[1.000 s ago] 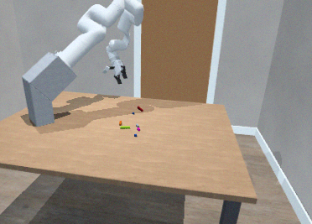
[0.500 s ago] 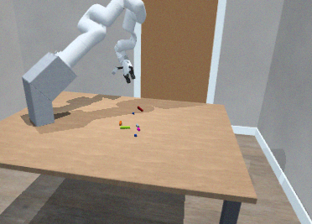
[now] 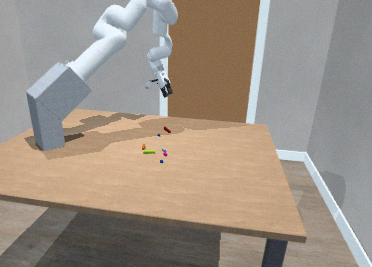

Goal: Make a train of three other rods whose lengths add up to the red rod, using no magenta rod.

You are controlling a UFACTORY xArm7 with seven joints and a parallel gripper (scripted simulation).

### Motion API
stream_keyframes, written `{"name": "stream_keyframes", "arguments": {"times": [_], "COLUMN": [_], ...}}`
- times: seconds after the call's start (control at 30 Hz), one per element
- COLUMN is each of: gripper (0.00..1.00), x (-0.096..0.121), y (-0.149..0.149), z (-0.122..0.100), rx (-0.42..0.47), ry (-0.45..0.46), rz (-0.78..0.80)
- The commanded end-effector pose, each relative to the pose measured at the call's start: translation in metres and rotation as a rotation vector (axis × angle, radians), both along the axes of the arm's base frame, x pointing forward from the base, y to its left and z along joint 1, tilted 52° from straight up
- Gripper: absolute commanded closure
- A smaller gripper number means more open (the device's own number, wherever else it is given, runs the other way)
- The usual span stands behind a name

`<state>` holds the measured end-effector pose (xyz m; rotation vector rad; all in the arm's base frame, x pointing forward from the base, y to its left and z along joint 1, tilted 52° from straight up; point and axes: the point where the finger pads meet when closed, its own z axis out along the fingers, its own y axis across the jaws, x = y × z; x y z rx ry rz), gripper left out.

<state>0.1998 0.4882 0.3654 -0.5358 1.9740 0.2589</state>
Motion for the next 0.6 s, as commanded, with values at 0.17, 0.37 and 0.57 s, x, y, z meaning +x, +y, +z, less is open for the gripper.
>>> {"name": "stream_keyframes", "arguments": {"times": [0.17, 0.37, 0.57], "gripper": [0.0, 0.0, 0.0], "x": [0.027, 0.056, 0.056], "y": [0.004, 0.002, 0.002], "z": [0.031, 0.058, 0.058], "rx": [0.095, 0.178, 0.178], "ry": [0.008, 0.012, 0.012], "rz": [0.011, 0.015, 0.015]}}
